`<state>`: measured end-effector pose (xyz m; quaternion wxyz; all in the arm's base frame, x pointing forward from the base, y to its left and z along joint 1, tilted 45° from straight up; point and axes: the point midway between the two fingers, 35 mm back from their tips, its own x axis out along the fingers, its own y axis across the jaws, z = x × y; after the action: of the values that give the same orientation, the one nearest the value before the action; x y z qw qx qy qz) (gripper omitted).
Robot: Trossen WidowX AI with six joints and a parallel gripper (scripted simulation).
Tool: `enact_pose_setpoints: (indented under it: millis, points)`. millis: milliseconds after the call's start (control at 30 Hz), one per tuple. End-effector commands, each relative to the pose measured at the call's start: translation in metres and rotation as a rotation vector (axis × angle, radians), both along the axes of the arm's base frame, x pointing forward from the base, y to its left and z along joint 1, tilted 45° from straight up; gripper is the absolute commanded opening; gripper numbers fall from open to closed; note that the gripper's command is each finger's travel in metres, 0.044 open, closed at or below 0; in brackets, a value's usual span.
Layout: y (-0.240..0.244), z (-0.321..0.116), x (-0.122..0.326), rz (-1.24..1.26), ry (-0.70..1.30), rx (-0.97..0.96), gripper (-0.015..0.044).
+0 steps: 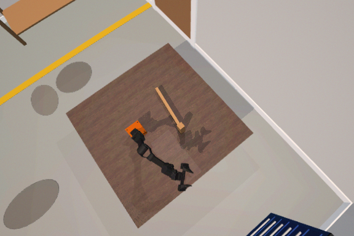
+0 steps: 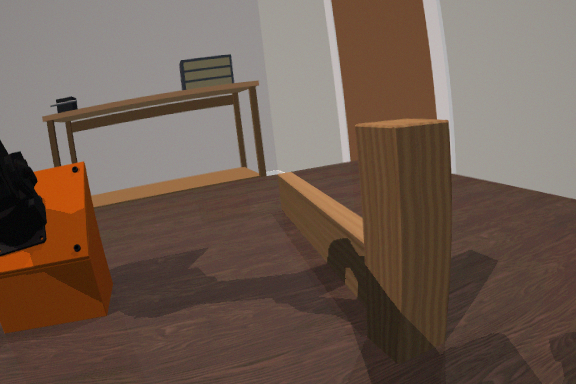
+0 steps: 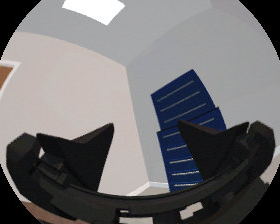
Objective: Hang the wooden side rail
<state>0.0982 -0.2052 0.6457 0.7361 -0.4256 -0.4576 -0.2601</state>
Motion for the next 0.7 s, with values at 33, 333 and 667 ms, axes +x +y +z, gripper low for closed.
enact_pose_setpoints:
  millis: [33,333,667]
  points:
    - [-0.001,0.000,0.000,0.008,-0.003,0.010,0.0440]
    - [-0.036,-0.016,0.011,0.182,-0.084,0.247,0.0440]
    - [-0.082,-0.053,0.036,0.404,-0.203,0.585,0.0440]
